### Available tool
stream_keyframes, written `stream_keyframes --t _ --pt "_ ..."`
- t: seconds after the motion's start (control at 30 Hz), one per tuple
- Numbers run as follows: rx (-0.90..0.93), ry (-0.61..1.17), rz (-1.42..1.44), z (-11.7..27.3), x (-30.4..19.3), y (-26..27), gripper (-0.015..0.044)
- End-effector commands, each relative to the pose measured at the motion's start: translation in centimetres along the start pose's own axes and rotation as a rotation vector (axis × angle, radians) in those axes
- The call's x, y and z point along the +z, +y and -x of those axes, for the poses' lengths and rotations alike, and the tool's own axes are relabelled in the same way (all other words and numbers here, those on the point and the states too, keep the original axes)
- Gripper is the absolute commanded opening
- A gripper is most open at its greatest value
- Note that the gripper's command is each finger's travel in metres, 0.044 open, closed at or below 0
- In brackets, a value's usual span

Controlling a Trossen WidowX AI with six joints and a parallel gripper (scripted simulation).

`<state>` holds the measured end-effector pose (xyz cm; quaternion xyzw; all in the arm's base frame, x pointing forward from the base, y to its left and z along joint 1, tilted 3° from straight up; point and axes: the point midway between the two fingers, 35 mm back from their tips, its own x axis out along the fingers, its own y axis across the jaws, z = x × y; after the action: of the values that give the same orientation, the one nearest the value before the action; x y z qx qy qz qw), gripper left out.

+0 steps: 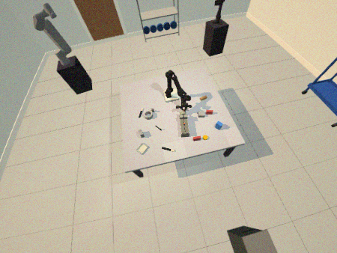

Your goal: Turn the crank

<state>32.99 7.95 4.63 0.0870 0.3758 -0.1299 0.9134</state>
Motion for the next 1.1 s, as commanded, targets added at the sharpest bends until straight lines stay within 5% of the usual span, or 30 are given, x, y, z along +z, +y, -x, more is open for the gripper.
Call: stream_keyframes --t 0.0,1.07 --pt "0.02 -0.009 0.001 0.4 0.3 0.8 0.0" --pt "0.021 -0.009 0.0 1.5 1.3 1.5 0.0"
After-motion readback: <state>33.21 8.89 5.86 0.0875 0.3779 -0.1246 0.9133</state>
